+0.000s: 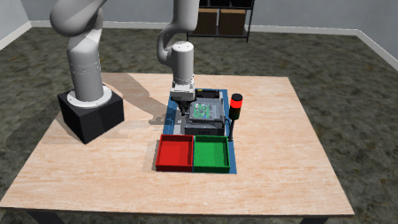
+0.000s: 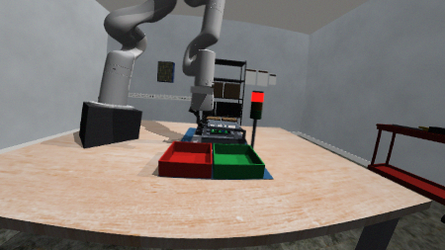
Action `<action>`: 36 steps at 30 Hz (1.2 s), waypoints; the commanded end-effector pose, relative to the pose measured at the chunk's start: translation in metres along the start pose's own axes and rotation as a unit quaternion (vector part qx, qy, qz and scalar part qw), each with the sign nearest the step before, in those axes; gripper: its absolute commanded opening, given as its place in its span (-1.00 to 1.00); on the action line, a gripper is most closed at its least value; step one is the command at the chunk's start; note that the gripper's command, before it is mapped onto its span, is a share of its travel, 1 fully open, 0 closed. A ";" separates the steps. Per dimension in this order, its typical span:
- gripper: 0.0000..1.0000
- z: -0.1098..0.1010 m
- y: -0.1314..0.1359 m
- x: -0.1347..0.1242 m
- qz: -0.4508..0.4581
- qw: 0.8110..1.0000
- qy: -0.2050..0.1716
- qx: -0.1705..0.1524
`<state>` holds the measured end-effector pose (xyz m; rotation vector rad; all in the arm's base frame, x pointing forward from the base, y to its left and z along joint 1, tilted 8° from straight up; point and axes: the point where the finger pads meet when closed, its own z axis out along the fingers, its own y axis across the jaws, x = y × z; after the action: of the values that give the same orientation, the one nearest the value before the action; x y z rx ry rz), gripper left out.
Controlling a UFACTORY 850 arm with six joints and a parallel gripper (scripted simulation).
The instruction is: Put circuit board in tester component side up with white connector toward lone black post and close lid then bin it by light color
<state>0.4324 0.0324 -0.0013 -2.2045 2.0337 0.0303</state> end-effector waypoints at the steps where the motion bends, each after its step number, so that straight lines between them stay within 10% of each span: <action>1: -1.00 0.000 -0.001 0.000 0.000 1.000 0.000 0.001; 36: -1.00 -0.017 -0.002 0.000 0.000 1.000 0.000 0.001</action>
<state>0.4322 0.0315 0.0080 -2.2020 2.0320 0.0217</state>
